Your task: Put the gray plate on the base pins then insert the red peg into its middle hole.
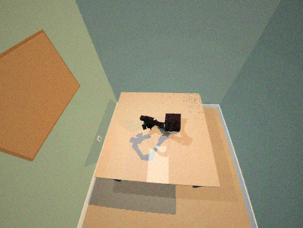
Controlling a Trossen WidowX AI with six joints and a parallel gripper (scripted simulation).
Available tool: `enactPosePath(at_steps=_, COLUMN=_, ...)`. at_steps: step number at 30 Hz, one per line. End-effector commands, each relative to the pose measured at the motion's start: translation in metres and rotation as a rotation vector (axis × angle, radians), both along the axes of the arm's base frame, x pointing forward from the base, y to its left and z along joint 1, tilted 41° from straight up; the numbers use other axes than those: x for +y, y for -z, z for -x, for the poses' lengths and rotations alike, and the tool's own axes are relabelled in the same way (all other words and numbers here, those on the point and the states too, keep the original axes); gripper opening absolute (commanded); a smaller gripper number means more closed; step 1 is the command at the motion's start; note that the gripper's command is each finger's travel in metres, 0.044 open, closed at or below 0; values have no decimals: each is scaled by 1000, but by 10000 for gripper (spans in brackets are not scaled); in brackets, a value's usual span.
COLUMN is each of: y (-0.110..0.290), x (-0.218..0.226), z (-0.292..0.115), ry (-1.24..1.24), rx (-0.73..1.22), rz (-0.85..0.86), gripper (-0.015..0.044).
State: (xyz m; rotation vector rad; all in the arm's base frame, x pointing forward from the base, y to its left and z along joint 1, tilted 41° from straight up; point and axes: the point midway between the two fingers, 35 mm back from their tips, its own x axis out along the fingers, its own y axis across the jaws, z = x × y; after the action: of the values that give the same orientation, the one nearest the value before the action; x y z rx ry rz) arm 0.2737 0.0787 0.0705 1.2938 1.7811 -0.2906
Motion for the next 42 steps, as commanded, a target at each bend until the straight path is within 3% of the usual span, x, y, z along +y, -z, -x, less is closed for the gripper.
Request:
enactPosePath(at_steps=1, y=6, x=-8, z=-10, ry=-3, rx=-2, rz=5, gripper=0)
enactPosePath(at_steps=42, y=80, x=-90, z=-75, ry=-5, rx=-11, rz=5, gripper=0)
